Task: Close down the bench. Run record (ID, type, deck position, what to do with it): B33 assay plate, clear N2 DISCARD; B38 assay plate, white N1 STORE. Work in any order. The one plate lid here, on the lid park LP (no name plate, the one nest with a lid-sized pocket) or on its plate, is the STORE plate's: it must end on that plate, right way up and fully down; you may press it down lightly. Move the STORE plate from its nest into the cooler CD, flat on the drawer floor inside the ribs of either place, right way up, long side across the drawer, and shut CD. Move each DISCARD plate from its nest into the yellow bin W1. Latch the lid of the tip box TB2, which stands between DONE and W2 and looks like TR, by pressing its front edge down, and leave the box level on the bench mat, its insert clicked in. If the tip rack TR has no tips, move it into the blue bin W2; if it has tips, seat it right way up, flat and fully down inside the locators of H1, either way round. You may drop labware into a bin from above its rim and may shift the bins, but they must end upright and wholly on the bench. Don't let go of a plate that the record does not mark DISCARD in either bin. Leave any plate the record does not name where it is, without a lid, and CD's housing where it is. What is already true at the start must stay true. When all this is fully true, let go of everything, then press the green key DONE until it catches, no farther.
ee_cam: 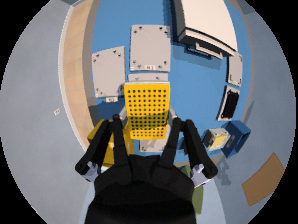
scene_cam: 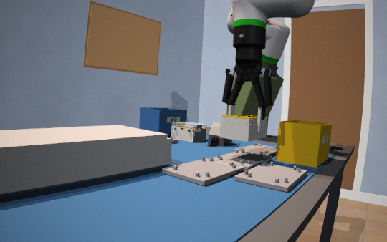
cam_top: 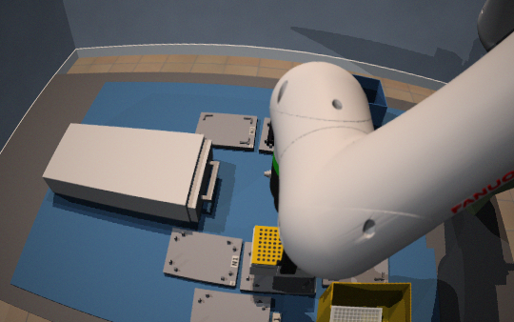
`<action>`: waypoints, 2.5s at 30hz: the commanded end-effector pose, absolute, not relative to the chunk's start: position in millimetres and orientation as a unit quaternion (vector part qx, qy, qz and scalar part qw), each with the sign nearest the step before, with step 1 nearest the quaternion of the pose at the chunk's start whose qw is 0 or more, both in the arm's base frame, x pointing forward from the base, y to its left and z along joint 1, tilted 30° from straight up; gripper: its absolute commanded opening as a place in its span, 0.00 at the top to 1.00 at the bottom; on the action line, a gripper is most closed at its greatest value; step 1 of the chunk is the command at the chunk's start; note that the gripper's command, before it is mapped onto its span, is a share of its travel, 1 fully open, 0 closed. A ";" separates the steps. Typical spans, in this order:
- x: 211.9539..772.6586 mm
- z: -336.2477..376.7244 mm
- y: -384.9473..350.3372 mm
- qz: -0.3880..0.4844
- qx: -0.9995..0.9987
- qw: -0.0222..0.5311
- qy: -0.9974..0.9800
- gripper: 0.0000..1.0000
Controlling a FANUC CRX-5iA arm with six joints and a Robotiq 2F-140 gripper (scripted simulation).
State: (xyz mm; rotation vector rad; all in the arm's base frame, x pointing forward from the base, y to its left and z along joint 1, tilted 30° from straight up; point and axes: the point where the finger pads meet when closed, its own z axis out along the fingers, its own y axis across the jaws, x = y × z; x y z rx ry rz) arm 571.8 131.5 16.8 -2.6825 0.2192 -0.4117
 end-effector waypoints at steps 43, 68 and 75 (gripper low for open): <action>555.2 62.7 111.5 -0.148 -0.964 0.208 0.079 1.00; 546.3 73.6 99.0 -0.145 -0.962 0.210 0.093 1.00; 540.6 67.1 88.8 -0.145 -0.962 0.210 0.093 1.00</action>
